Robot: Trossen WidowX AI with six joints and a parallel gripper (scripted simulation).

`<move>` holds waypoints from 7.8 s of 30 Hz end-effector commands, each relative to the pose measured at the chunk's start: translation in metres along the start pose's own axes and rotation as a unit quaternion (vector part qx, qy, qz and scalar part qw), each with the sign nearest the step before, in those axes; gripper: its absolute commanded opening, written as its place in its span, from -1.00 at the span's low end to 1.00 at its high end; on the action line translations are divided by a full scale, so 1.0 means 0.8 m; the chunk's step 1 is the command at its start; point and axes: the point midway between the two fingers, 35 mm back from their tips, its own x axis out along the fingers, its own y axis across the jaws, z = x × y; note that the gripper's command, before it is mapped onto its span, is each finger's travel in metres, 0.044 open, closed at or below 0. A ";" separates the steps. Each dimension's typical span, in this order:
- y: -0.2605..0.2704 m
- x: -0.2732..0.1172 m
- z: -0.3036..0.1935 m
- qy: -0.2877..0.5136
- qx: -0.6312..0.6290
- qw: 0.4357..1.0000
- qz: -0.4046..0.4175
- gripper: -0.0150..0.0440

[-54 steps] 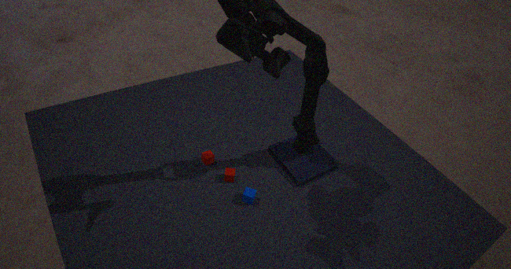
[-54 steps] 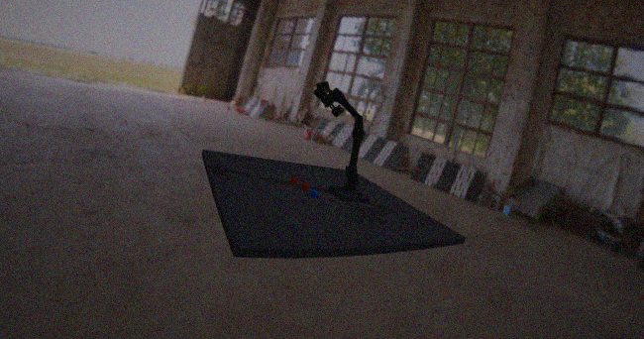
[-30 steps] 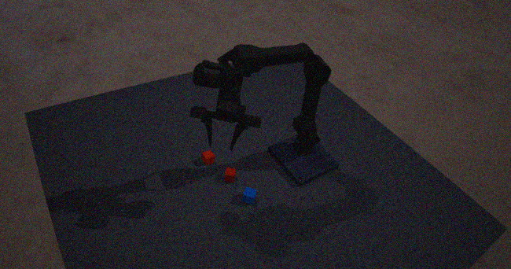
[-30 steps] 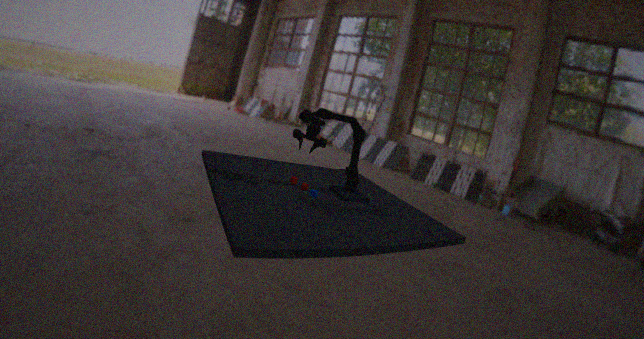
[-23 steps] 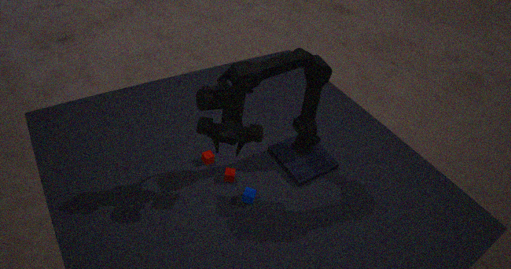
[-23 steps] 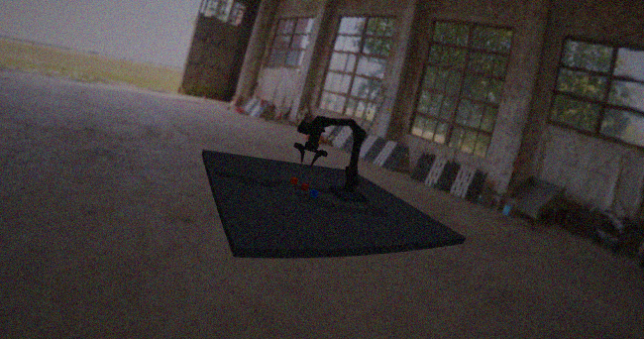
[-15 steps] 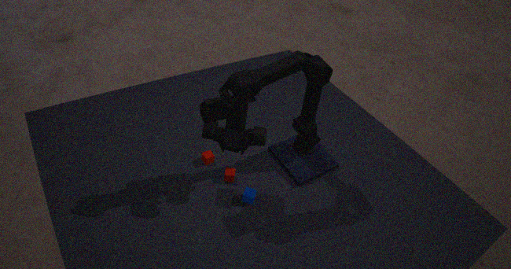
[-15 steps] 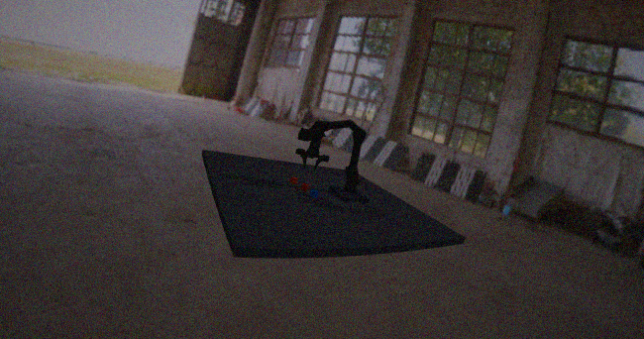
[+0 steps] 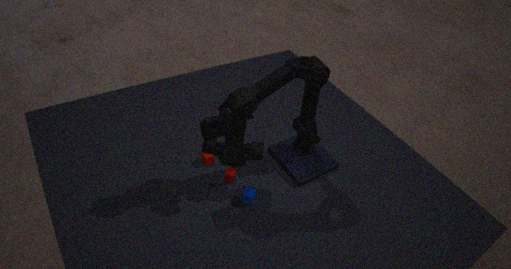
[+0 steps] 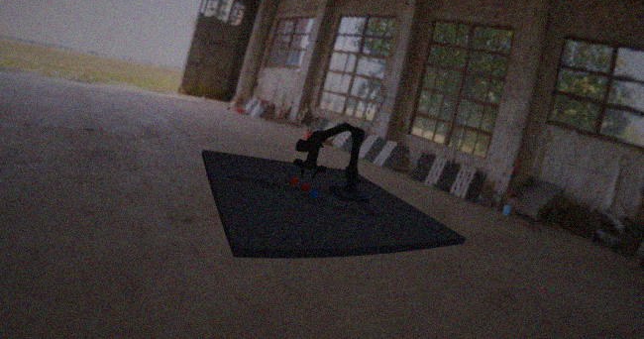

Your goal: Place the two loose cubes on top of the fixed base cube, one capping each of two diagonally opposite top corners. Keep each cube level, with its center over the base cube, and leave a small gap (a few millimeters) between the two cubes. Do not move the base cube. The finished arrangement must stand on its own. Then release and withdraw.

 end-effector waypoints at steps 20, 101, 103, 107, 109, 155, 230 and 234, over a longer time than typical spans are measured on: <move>-0.001 0.049 0.000 0.001 0.002 1.000 -0.001 0.41; 0.066 -0.044 0.060 -0.001 0.313 0.950 0.001 -0.14; 0.072 -0.041 0.064 -0.001 0.336 0.942 0.001 -0.14; 0.084 -0.036 0.071 -0.001 0.383 0.924 0.002 -0.14; 0.090 -0.033 0.074 -0.001 0.406 0.914 0.002 -0.14; 0.110 0.011 0.084 -0.001 0.479 0.878 0.004 -0.14; -0.042 -0.063 -0.002 0.003 -0.035 0.999 -0.002 0.41; -0.061 -0.068 -0.022 0.004 -0.113 0.994 -0.003 0.41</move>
